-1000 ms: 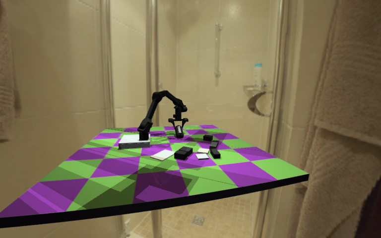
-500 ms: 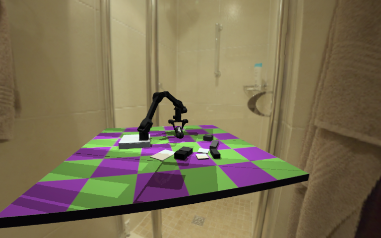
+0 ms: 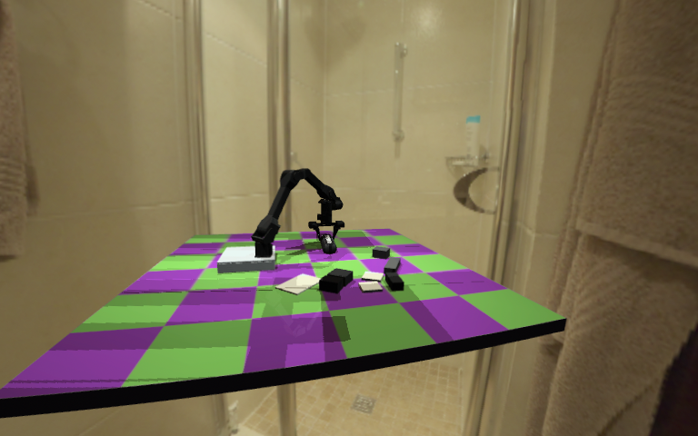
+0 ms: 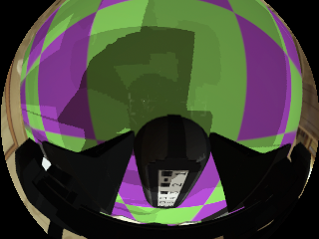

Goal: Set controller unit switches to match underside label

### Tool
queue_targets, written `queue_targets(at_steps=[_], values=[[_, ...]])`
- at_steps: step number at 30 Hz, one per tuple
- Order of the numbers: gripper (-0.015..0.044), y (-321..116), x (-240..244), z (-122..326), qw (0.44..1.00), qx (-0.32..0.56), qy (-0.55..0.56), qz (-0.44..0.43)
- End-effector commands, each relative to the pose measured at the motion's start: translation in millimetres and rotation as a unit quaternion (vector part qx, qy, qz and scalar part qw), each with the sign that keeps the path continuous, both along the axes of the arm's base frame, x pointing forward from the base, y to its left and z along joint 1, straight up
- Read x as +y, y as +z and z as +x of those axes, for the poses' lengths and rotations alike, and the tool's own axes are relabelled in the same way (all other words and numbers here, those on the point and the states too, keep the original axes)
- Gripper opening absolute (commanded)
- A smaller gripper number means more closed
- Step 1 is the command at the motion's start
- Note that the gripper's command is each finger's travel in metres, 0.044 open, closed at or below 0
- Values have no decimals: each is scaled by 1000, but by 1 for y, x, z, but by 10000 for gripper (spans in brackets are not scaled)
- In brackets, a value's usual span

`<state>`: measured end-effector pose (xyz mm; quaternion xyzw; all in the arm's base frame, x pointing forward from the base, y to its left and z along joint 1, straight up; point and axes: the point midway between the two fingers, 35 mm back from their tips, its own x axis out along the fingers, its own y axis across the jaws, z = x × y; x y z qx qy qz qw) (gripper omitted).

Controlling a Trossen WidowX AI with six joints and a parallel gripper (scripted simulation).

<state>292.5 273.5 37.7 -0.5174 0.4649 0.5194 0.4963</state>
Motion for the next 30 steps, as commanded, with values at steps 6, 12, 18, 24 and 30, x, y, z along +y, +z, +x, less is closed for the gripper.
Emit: queue_targets(at_steps=[6,12,18,24,30], values=[[338,-9,-3,-1,1000,1,-3,-6],[338,-14,-2,0,1000,1,-3,-6],[338,-18,-2,0,1000,1,-3,-6],[338,-20,-2,0,1000,1,-2,-5],[338,-18,0,0,1000,1,-1,-1]])
